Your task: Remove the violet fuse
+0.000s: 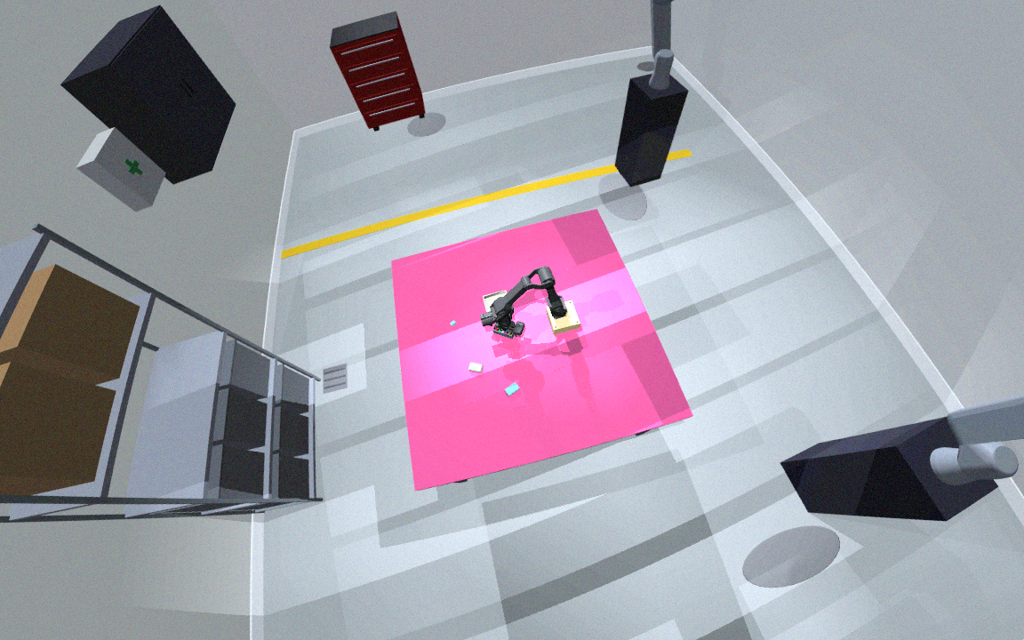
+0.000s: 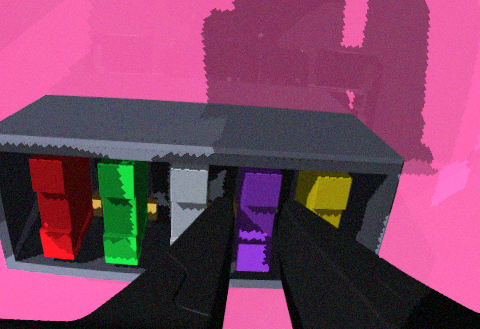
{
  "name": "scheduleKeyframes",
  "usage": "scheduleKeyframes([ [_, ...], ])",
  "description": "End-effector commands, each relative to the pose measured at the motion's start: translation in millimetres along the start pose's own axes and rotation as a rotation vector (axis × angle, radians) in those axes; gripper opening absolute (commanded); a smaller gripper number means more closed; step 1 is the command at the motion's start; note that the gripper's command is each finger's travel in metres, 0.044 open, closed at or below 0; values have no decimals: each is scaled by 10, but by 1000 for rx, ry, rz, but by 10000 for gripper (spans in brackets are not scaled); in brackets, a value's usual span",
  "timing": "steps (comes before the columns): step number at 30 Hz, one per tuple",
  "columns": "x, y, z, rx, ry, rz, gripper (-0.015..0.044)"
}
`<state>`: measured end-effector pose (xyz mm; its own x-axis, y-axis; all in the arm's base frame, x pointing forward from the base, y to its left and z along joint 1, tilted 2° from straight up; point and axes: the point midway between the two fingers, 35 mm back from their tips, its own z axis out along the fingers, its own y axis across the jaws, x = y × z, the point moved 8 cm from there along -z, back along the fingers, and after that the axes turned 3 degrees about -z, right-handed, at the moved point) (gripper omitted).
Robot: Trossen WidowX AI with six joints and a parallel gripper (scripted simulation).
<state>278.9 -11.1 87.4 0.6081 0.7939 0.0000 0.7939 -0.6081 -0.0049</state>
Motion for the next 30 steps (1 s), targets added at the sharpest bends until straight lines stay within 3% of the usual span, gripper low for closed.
scheduleKeyframes([
  [1, 0, 0, -1, 0, 0, 0, 50],
  [9, 0, 0, -1, 0, 0, 0, 0],
  [30, 4, 5, -81, 0, 1, 0, 0],
])
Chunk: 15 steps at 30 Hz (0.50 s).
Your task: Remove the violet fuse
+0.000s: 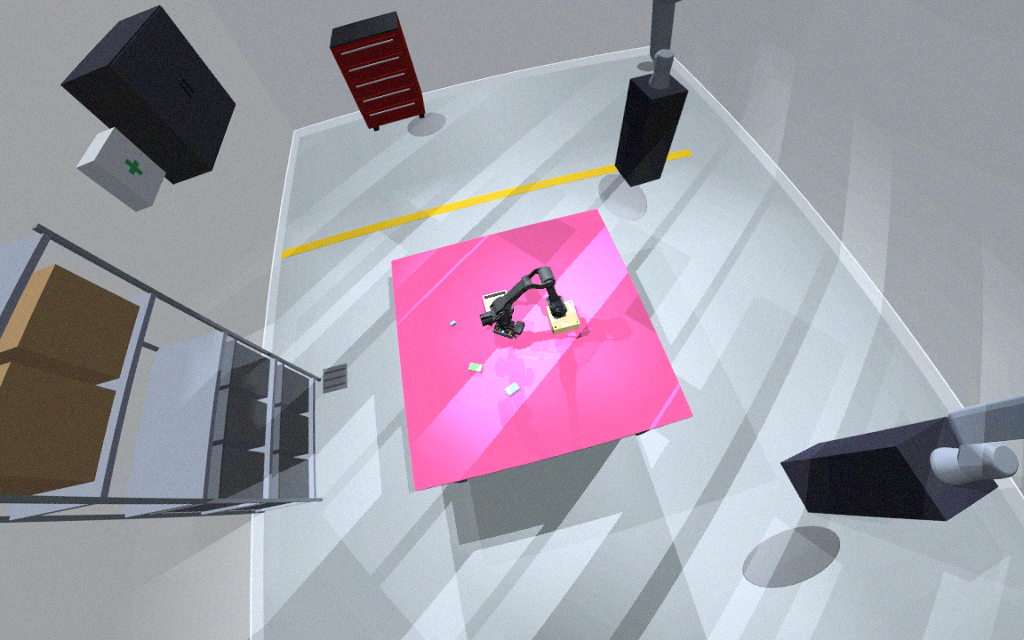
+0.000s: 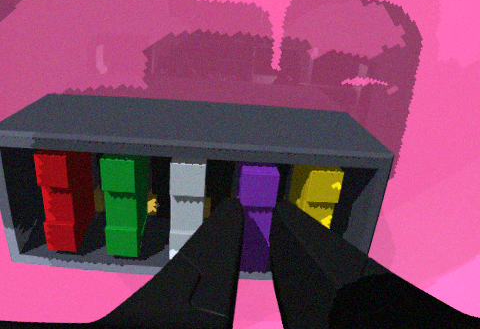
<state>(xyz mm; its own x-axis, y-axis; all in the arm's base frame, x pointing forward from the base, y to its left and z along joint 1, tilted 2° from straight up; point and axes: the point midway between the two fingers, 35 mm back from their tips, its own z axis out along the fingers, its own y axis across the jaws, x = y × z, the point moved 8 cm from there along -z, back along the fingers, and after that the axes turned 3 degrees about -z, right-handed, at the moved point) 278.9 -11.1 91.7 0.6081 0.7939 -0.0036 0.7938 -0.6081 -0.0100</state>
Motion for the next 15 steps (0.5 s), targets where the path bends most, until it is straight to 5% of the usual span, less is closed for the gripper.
scheduleKeyframes([
  [1, 4, 6, -43, -5, 4, 0, 0],
  [15, 6, 8, -111, -4, 5, 1, 0],
])
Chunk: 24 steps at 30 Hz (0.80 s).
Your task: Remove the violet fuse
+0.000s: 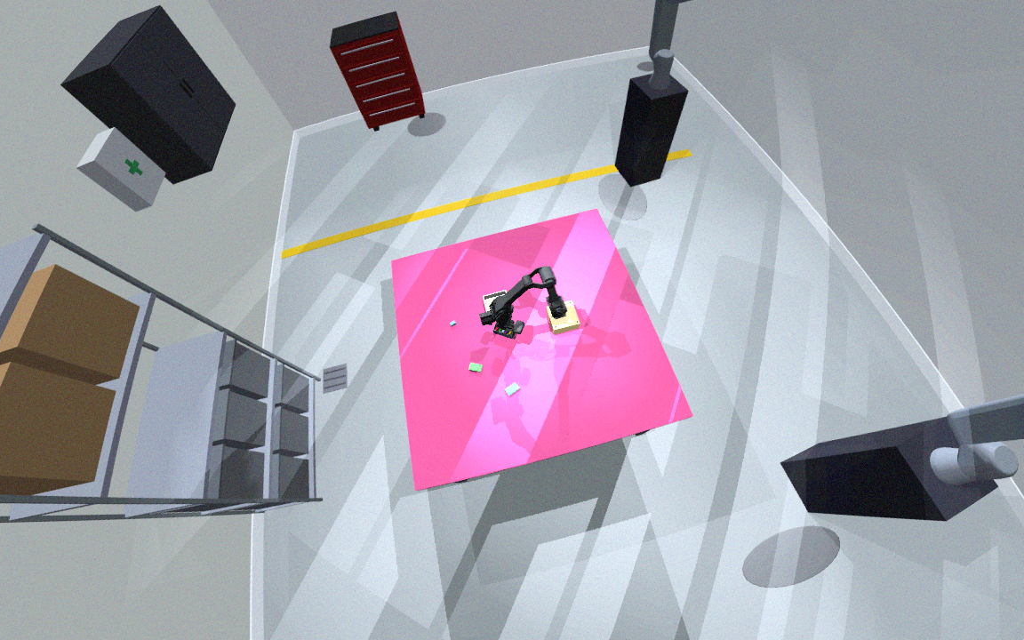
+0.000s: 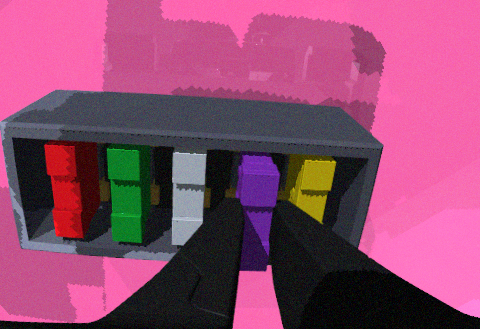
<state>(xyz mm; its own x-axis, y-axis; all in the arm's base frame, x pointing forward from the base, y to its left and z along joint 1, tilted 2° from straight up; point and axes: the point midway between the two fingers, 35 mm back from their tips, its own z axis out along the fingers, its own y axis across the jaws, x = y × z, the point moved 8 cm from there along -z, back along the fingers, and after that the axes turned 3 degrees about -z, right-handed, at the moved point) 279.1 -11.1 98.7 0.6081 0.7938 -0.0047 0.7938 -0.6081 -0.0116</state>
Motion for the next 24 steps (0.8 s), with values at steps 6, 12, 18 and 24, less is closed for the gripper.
scheduleKeyframes([
  [6, 5, 7, -71, -5, 6, 1, 0],
  [12, 5, 7, -100, -5, 6, 1, 0],
  [18, 5, 6, -129, -5, 6, 1, 0],
  [24, 4, 6, -158, -5, 7, 2, 0],
])
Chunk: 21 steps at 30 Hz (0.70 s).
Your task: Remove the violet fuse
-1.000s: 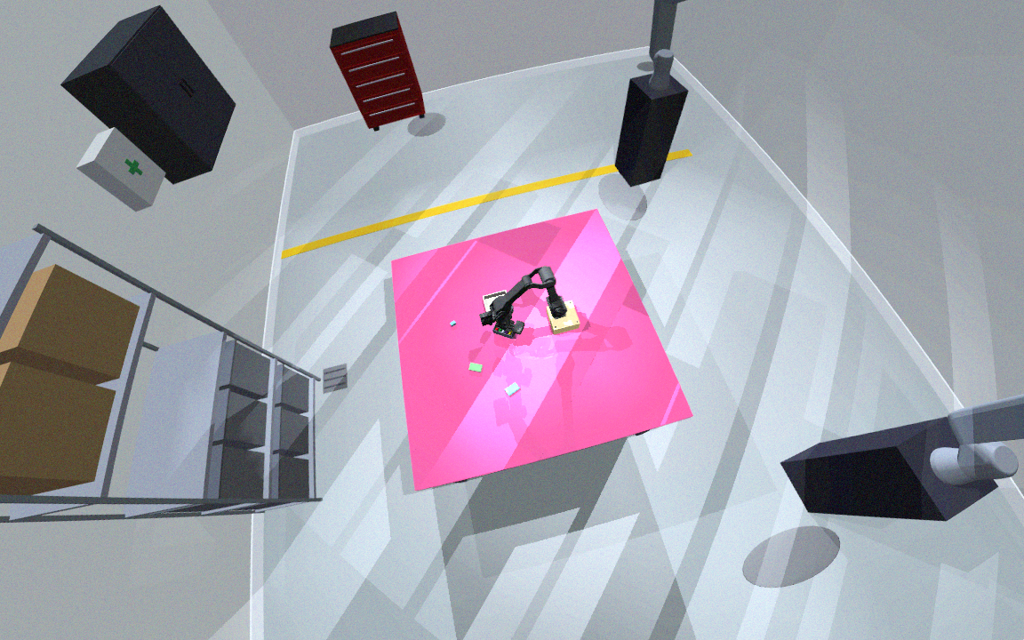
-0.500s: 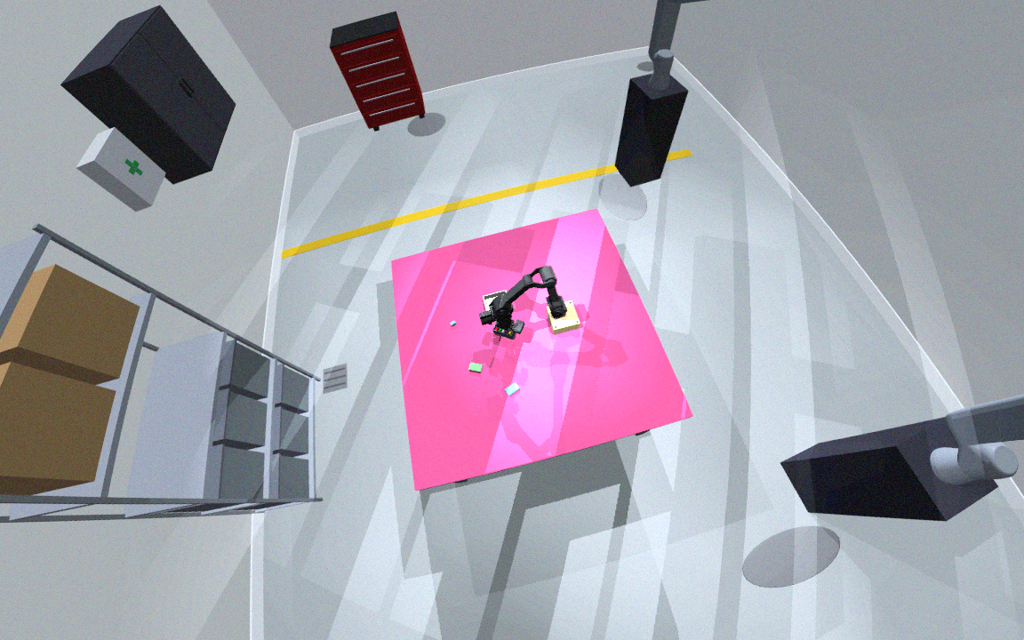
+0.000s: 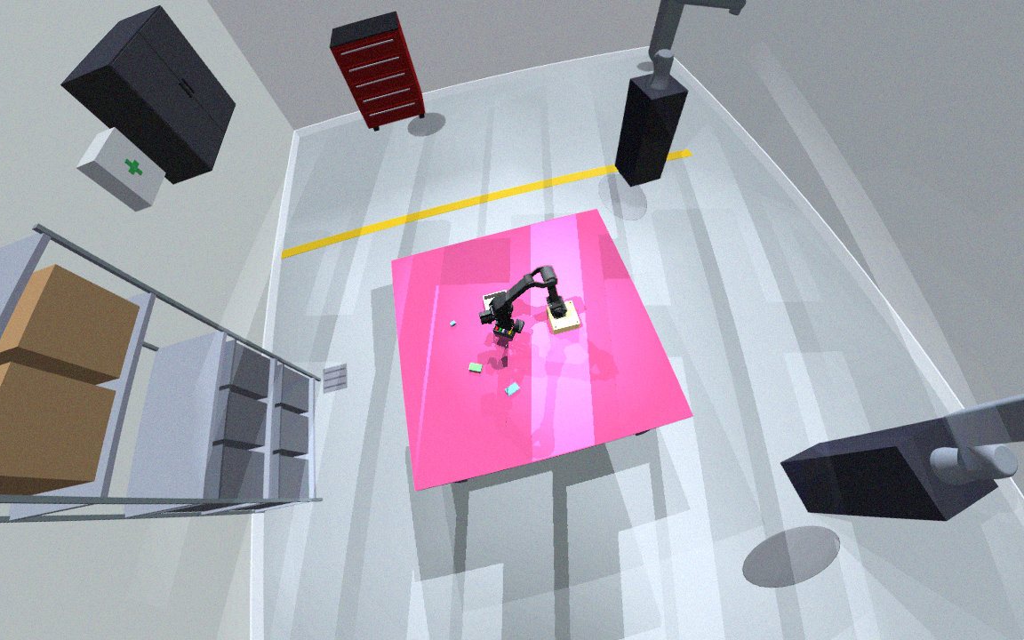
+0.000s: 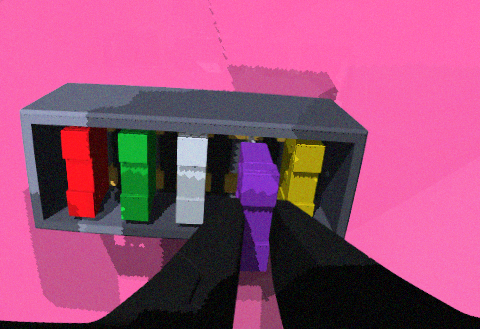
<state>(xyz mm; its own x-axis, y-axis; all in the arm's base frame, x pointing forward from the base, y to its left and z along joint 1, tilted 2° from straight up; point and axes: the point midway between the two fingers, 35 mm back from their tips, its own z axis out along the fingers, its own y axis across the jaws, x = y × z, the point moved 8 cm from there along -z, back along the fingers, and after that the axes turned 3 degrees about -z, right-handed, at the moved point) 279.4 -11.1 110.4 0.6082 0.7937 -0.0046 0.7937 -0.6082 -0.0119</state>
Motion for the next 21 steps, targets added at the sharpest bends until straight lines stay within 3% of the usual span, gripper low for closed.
scheduleKeyframes([
  [1, 4, 5, -46, -5, 6, 2, 0],
  [21, 1, 1, -144, -4, 7, 2, 0],
])
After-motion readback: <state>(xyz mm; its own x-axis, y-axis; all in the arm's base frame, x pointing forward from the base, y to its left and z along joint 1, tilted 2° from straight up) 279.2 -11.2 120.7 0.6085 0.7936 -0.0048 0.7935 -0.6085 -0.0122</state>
